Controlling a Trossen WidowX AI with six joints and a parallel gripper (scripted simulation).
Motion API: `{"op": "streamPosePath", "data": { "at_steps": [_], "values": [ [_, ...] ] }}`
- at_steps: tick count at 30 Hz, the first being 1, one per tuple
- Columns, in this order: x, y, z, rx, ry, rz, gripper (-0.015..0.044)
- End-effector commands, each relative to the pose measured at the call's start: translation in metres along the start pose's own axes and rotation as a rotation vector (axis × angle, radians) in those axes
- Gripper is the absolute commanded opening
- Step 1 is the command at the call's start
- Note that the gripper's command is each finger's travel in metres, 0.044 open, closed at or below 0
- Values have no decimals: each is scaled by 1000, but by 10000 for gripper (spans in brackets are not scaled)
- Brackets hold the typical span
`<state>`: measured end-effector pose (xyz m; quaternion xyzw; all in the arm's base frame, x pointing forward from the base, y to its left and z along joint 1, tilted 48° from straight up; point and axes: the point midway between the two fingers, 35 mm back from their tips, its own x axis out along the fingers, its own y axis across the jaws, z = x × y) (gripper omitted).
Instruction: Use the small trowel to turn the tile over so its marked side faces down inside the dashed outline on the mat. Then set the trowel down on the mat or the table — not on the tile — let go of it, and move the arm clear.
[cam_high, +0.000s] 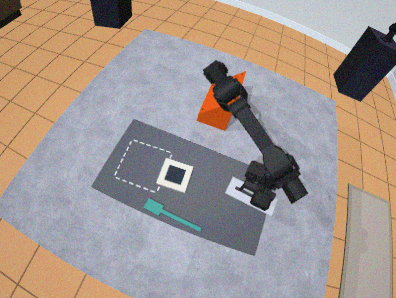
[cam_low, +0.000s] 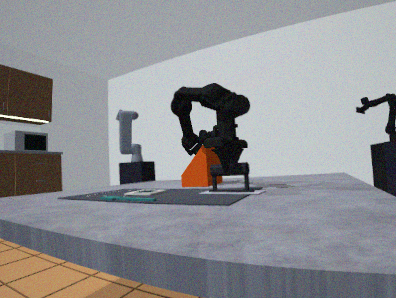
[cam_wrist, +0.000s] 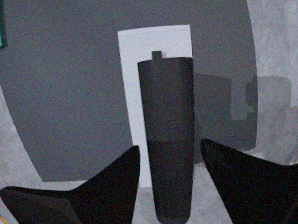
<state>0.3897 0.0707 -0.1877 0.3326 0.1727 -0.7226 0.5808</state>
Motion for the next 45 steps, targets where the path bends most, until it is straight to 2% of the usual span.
{"op": "streamPosePath", "data": {
  "at_steps": [1,24,41,45],
  "values": [
    [1,1,0,-3,-1,4,139],
    [1,1,0,-8,-1,4,130],
    [1,1,0,-477,-2,4,130],
    [1,1,0,-496,-2,4,130]
  ]
}}
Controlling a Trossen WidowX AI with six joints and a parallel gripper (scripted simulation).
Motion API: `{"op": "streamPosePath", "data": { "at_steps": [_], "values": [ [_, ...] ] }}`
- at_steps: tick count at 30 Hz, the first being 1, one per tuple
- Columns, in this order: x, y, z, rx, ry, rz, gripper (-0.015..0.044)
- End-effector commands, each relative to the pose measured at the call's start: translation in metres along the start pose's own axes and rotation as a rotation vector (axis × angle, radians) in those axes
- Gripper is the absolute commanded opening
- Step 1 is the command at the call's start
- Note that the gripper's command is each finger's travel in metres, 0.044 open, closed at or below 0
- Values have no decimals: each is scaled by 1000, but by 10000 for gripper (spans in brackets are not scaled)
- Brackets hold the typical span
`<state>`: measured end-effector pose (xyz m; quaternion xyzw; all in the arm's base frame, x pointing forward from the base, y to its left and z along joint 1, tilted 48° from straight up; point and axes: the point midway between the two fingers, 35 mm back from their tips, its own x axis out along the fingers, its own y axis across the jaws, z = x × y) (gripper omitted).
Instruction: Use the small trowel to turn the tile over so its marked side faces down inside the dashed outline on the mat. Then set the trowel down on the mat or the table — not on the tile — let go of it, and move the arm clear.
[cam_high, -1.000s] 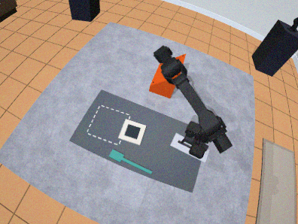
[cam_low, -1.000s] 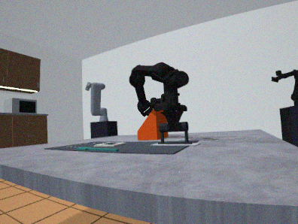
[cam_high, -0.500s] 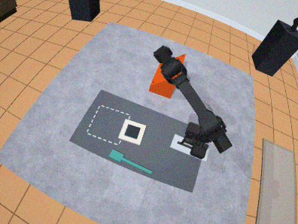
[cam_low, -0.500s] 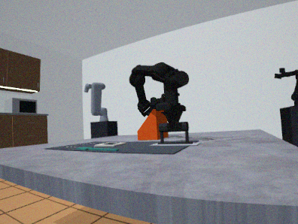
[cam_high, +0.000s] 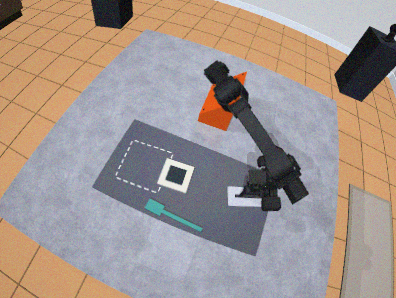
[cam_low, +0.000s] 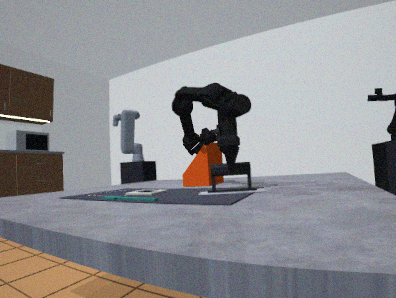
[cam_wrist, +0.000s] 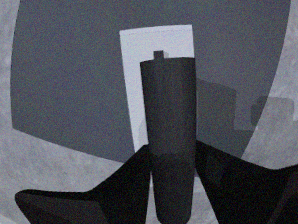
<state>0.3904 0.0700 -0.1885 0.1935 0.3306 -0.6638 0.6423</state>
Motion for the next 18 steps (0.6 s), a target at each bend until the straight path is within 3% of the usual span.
{"op": "streamPosePath", "data": {
  "at_steps": [1,3,9,18],
  "values": [
    [0,0,0,-41,-2,0,130],
    [0,0,0,-41,-2,0,130],
    [0,0,0,-41,-2,0,270],
    [0,0,0,-41,-2,0,270]
  ]
}}
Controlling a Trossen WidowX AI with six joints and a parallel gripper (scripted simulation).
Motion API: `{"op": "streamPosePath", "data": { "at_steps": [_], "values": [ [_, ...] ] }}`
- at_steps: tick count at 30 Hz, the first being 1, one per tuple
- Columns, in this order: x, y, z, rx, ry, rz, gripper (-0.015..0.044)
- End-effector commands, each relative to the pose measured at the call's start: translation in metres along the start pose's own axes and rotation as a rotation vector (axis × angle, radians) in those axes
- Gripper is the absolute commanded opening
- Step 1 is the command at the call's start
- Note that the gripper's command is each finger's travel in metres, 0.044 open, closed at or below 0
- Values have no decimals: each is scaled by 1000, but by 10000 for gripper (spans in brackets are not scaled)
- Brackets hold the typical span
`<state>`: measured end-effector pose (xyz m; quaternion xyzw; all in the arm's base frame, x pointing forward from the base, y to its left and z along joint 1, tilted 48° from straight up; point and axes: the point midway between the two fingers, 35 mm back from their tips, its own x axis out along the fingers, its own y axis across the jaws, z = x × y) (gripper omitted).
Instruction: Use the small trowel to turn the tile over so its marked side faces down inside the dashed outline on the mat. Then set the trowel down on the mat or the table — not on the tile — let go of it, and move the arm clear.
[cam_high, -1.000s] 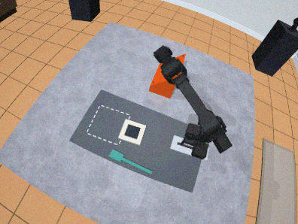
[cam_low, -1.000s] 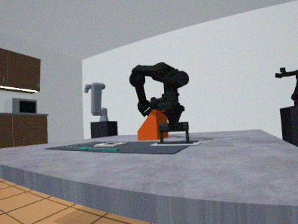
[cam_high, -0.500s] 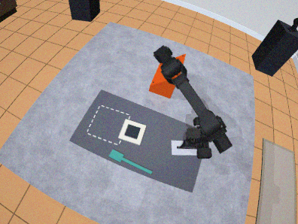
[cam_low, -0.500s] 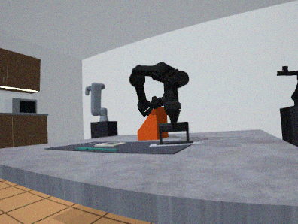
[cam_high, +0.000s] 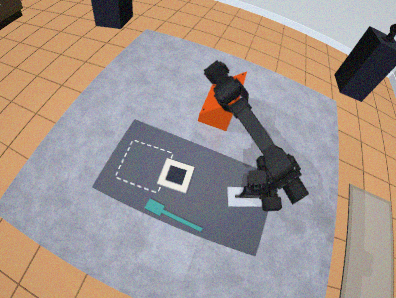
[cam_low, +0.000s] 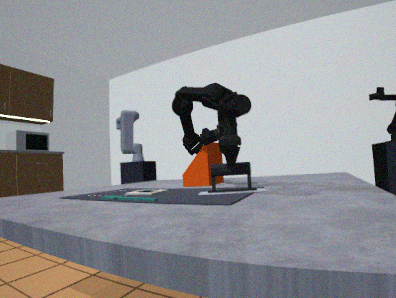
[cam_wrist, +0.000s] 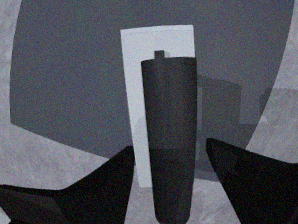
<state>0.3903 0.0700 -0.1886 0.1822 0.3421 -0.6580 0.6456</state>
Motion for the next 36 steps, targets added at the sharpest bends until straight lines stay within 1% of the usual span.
{"op": "streamPosePath", "data": {
  "at_steps": [1,9,11,14,20,21,25,28,36],
  "values": [
    [0,0,0,-6,-2,0,270],
    [0,0,0,-6,-2,0,270],
    [-10,0,0,-6,-2,0,270],
    [-43,-3,0,-6,-2,-1,270],
    [-46,-3,0,-6,-2,-1,270],
    [-47,-2,0,-10,-4,12,296],
    [-57,-2,0,-13,-3,13,300],
    [-55,-1,-3,-62,5,28,300],
    [-49,5,-16,-312,29,107,300]
  ]
}}
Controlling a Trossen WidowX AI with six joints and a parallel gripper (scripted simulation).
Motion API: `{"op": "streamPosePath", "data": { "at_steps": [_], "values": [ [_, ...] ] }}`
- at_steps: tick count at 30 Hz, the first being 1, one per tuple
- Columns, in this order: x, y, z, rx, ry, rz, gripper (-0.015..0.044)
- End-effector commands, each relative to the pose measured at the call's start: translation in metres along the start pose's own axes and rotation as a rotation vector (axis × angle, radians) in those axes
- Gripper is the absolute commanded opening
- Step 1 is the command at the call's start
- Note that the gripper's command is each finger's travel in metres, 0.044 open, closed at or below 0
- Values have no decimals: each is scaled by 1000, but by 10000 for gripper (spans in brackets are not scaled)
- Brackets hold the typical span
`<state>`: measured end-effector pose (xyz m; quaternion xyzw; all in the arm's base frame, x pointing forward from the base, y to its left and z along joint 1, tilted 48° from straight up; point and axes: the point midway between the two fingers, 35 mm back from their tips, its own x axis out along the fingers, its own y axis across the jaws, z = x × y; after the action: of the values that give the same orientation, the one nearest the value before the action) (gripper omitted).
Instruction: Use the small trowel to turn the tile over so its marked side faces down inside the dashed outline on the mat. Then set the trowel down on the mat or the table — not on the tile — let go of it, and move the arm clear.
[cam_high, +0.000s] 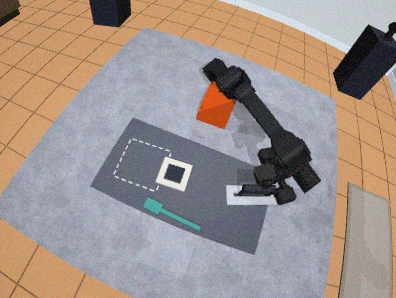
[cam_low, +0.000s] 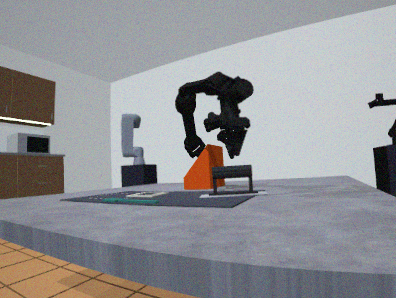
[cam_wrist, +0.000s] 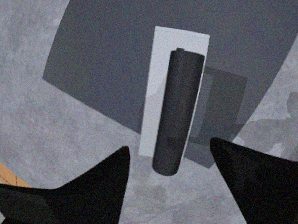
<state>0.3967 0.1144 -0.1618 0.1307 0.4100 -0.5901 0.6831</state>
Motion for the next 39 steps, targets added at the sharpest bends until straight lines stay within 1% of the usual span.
{"op": "streamPosePath", "data": {
  "at_steps": [1,9,20,39],
  "values": [
    [3,3,-6,-127,12,40,300],
    [9,8,-15,-376,9,124,300],
    [14,12,-22,-628,-28,198,300],
    [22,14,-32,-1237,-211,341,300]
  ]
}}
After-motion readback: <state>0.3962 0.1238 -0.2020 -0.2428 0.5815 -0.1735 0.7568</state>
